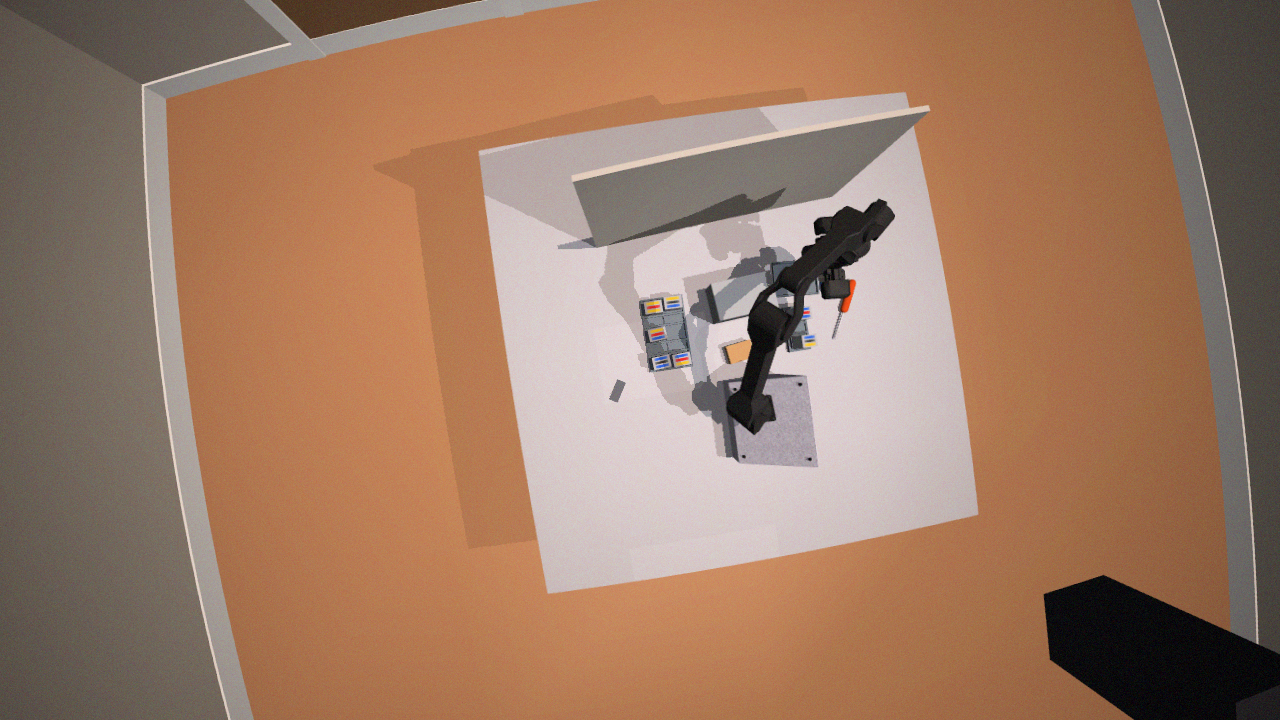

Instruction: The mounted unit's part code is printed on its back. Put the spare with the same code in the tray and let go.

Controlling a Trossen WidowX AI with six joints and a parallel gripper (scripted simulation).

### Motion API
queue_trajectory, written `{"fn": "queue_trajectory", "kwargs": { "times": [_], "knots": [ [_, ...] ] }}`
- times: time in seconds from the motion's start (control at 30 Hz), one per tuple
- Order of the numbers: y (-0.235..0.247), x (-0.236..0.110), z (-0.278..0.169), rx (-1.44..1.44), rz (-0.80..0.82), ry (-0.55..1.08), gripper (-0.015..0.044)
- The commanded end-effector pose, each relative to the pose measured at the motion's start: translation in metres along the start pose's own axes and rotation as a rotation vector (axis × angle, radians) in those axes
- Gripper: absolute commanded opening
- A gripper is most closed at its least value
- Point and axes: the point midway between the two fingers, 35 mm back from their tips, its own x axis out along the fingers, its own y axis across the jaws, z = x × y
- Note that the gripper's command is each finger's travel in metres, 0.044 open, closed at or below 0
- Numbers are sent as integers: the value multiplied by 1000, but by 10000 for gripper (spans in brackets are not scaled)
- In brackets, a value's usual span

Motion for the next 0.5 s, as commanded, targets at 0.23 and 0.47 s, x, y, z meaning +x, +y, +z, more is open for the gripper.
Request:
{"fn": "queue_trajectory", "kwargs": {
  "times": [0.23, 0.47],
  "knots": [
    [-3, 10, -3, -7, -4, 6, 0],
    [-4, 18, -3, -7, -4, 6, 0]
  ]
}}
